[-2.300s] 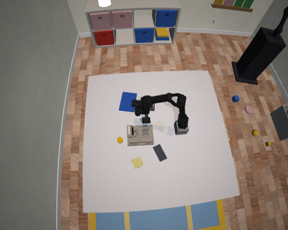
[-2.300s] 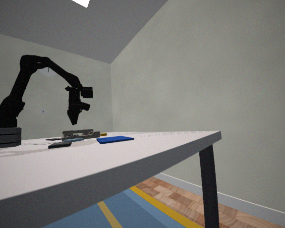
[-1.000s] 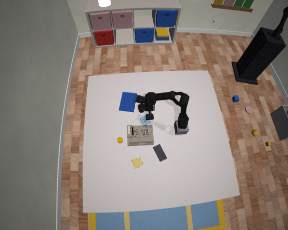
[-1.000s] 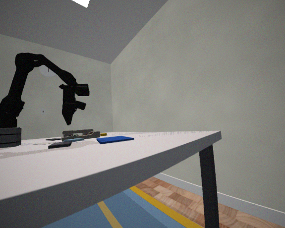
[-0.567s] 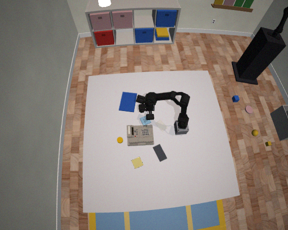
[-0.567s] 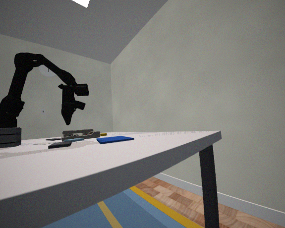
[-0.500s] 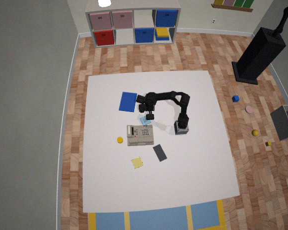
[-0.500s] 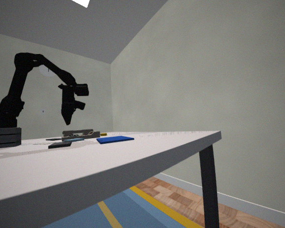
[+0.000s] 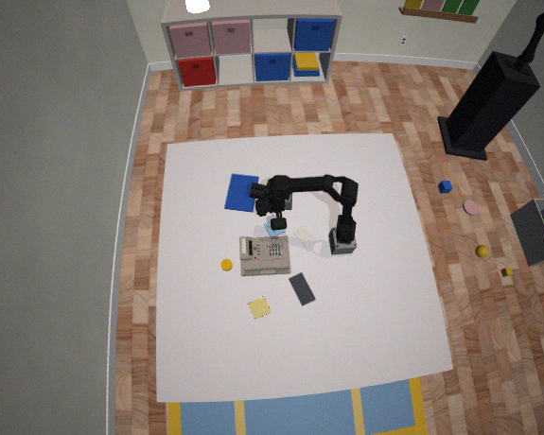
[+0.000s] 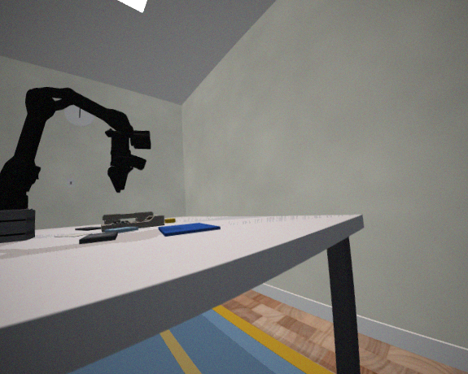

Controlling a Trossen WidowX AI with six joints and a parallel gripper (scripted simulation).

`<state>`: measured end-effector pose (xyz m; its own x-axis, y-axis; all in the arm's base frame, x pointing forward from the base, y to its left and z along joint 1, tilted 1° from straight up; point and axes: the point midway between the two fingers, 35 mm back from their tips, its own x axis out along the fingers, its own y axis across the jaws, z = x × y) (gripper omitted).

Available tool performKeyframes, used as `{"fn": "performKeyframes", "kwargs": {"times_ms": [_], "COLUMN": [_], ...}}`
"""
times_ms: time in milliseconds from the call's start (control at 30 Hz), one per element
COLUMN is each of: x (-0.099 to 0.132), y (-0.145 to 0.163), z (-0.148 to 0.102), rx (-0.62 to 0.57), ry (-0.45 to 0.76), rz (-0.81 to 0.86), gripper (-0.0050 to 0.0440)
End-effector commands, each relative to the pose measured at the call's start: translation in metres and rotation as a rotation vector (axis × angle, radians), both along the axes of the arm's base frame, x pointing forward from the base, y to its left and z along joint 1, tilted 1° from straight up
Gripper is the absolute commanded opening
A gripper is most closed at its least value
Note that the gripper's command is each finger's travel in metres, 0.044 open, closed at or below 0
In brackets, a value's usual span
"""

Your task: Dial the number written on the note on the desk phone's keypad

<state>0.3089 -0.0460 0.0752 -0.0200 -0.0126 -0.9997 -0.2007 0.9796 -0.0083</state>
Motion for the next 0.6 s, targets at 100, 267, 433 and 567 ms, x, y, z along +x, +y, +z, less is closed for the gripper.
{"fn": "performKeyframes", "kwargs": {"times_ms": [100, 267, 433, 567], "x": [0.003, 0.002, -0.002, -0.006], "y": [0.043, 0.057, 0.087, 0.105], "z": [0.002, 0.002, 0.002, 0.002], "rx": [0.011, 0.017, 0.023, 0.029], "ry": [0.006, 0.009, 0.013, 0.016], "rz": [0.457, 0.720, 1.076, 1.350], "gripper": [0.0272, 0.0200, 0.0080, 0.0000]}}
